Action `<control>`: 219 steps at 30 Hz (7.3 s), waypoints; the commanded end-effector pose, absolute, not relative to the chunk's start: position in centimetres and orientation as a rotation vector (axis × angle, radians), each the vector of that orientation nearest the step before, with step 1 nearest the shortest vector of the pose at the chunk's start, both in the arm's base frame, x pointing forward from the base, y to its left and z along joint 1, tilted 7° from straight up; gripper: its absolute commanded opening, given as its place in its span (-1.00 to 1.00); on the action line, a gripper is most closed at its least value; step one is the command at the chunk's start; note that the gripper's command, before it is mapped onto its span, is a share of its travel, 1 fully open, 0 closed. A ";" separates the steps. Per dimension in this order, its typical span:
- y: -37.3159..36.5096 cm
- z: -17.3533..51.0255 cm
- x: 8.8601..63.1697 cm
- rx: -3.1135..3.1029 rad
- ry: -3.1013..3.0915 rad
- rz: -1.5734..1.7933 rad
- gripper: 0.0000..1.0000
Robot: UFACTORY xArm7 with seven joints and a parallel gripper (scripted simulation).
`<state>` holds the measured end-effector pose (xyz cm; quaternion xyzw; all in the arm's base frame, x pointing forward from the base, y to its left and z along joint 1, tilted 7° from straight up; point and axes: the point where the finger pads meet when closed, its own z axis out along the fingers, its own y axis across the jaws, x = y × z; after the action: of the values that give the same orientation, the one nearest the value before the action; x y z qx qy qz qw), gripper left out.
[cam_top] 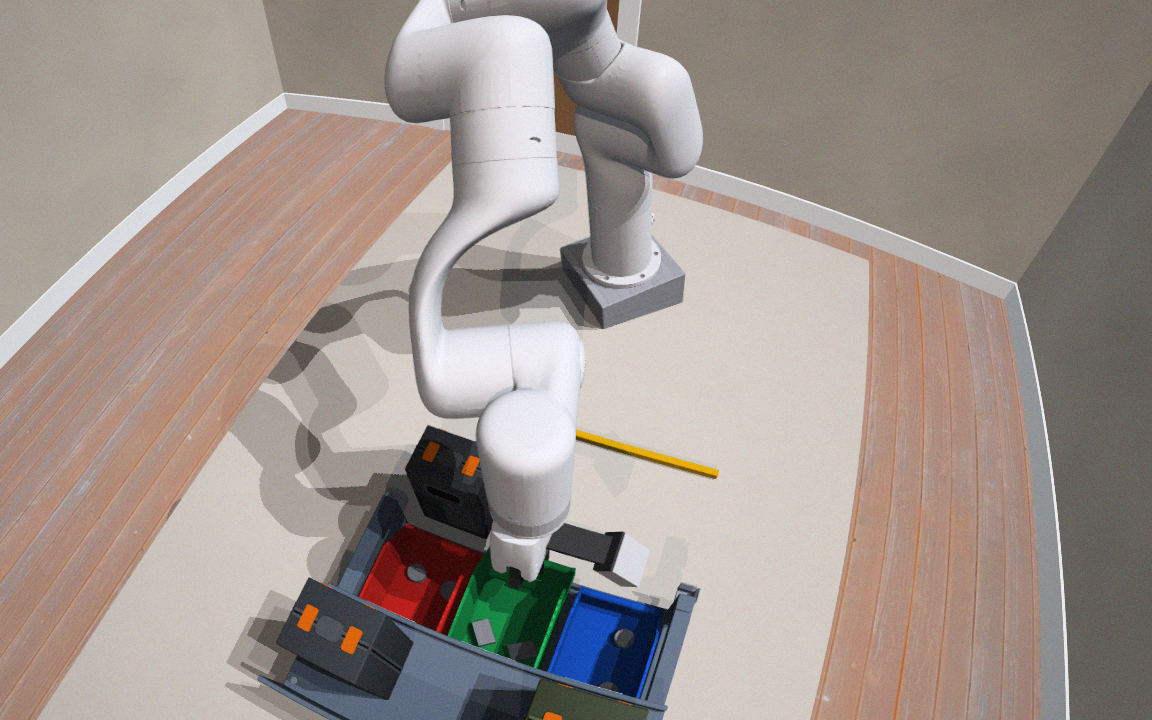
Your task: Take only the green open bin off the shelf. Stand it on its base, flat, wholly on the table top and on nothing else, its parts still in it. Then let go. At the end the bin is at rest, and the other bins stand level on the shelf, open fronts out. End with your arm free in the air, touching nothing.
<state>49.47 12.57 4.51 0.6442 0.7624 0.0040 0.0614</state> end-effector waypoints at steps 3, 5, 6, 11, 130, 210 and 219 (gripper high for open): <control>12.4 4.6 48.0 1.945 2.304 0.019 -1.00; 12.4 4.6 48.0 1.945 2.304 0.019 -1.00; 12.4 4.6 48.0 1.945 2.304 0.019 -1.00; 12.4 4.6 48.0 1.945 2.304 0.019 -1.00; 10.1 1.8 35.6 1.946 2.305 0.017 -1.00; 10.4 6.5 35.1 1.946 2.305 0.017 1.00; 10.5 8.5 34.9 1.946 2.304 0.017 1.00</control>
<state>34.73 10.29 6.69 0.6446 0.7622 0.0018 0.0604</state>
